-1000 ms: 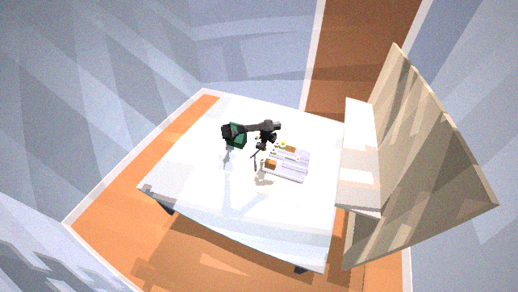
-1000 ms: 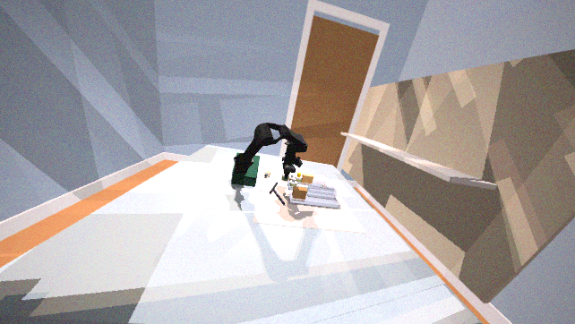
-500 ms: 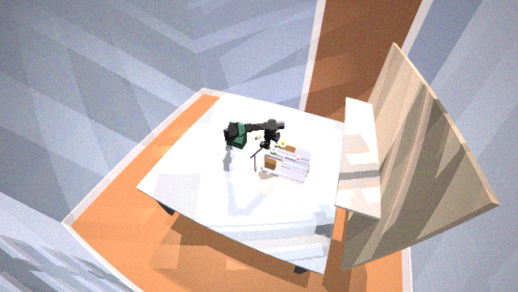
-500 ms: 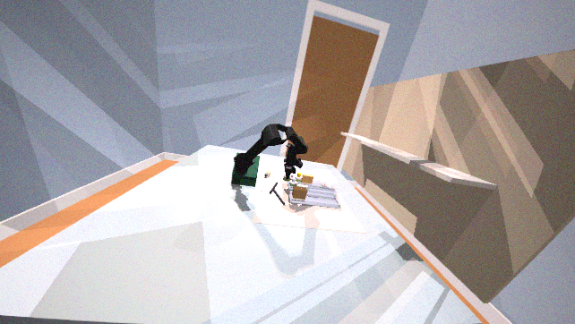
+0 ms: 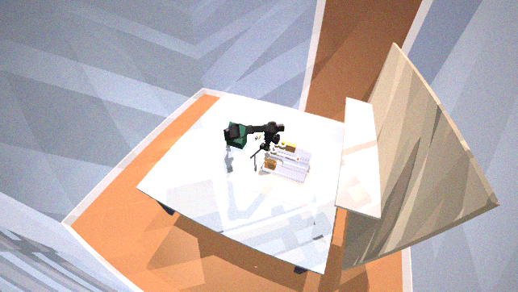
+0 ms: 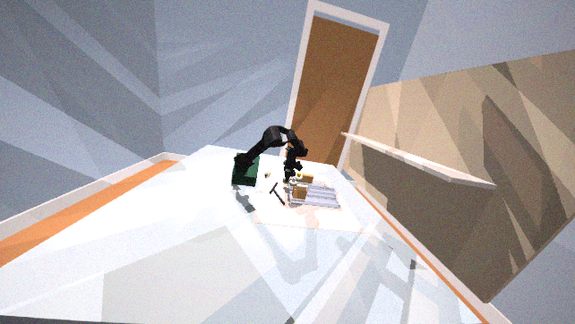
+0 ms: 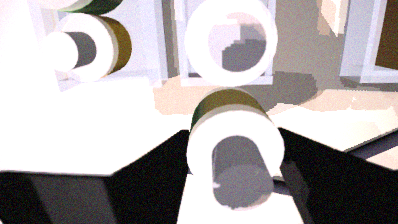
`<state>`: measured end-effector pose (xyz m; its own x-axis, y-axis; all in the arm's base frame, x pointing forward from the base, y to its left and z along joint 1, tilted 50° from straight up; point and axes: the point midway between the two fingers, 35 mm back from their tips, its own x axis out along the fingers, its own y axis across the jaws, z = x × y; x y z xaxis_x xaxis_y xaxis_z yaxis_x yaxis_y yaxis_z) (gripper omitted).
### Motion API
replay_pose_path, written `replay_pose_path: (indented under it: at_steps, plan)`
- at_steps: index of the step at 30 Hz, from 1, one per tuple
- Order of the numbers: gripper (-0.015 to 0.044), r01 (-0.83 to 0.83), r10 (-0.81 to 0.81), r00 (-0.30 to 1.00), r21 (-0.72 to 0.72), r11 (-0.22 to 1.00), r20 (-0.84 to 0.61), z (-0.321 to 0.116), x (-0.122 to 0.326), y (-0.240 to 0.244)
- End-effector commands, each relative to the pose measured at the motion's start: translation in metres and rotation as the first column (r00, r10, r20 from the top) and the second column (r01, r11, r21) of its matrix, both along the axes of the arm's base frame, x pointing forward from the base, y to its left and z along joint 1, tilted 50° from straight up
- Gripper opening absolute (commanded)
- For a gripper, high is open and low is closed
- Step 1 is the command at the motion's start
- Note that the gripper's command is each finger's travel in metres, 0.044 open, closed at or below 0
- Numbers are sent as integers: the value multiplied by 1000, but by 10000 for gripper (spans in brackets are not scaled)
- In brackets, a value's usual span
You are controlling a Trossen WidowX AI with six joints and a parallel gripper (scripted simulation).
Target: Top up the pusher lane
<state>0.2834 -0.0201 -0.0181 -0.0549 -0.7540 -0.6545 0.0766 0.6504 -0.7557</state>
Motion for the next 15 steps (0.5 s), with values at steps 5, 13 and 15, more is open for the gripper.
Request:
replay_pose_path:
  at_steps: [5,13,15]
  plan:
    - [0,-6,6,1000,-3,1000,-2,0,4,0]
    - [0,-6,6,1000,-3,1000,-2,0,7,-1]
    - [0,-6,6,1000,-3,1000,-2,0,8,-1]
